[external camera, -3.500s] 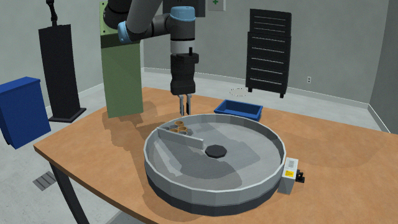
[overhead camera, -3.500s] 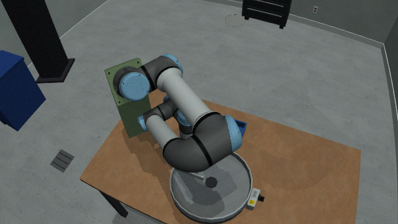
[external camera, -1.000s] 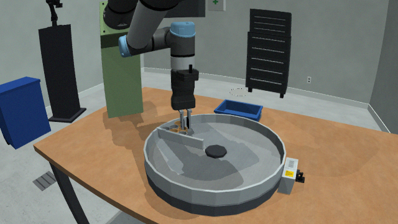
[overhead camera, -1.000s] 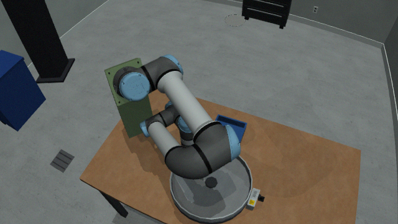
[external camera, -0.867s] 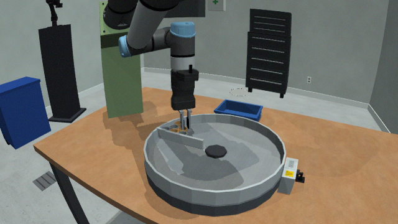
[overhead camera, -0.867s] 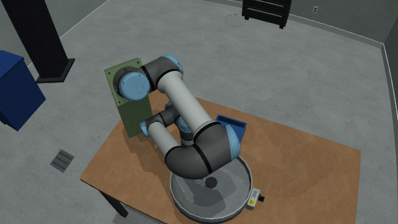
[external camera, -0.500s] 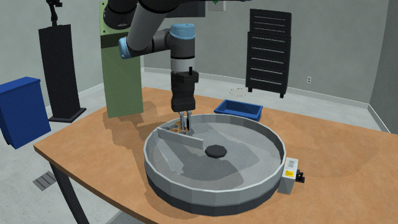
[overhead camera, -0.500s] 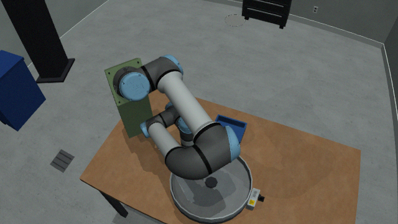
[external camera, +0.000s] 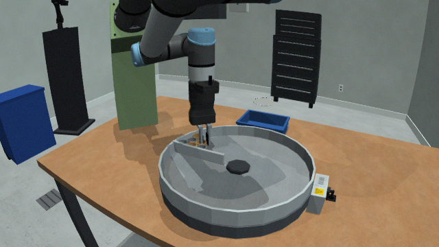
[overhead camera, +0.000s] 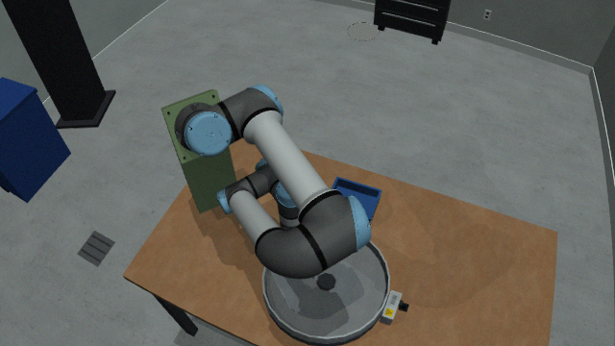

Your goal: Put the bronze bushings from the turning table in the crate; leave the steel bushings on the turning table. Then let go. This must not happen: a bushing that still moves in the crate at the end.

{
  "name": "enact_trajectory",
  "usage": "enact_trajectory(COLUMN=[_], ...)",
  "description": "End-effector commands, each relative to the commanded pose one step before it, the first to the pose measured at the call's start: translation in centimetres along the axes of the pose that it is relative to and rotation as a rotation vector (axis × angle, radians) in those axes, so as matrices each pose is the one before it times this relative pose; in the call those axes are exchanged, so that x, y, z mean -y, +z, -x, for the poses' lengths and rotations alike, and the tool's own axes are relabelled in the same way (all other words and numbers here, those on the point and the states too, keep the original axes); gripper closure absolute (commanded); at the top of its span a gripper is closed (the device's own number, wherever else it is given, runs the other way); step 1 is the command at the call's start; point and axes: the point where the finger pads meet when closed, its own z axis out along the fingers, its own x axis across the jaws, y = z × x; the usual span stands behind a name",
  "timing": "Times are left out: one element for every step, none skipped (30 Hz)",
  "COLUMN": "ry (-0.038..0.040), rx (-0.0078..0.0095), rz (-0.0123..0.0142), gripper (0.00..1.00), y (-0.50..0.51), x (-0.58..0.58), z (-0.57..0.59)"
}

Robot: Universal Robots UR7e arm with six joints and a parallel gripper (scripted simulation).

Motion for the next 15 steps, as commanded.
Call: enact_trajectory(ry=[-0.00008,0.00000,0.00000,0.00000,0.00000,0.00000,0.00000,0.00000,0.00000,0.00000,0.00001,0.00000,0.00000,0.00000,0.00000], rx=[0.00043,0.00000,0.00000,0.00000,0.00000,0.00000,0.00000,0.00000,0.00000,0.00000,-0.00001,0.00001,0.00001,0.00001,0.00001], rz=[-0.00078,0.00000,0.00000,0.00000,0.00000,0.00000,0.00000,0.00000,0.00000,0.00000,0.00001,-0.00002,-0.00002,-0.00002,-0.00002], gripper=[0.60,0.60,0.60,0.60,0.60,0.60,0.60,0.60,0.60,0.60,0.60,0.60,0.60,0.60,0.60], y=[0.224,0.000,0.000,0.000,0.000,0.000,0.000,0.000,0.000,0.000,0.129,0.138,0.138,0.138,0.138], x=[0.025,0.000,0.000,0.000,0.000,0.000,0.000,0.000,0.000,0.000,-0.001,0.001,0.001,0.001,0.001], z=[0.021,0.000,0.000,0.000,0.000,0.000,0.000,0.000,0.000,0.000,-0.001,0.000,0.000,0.000,0.000])
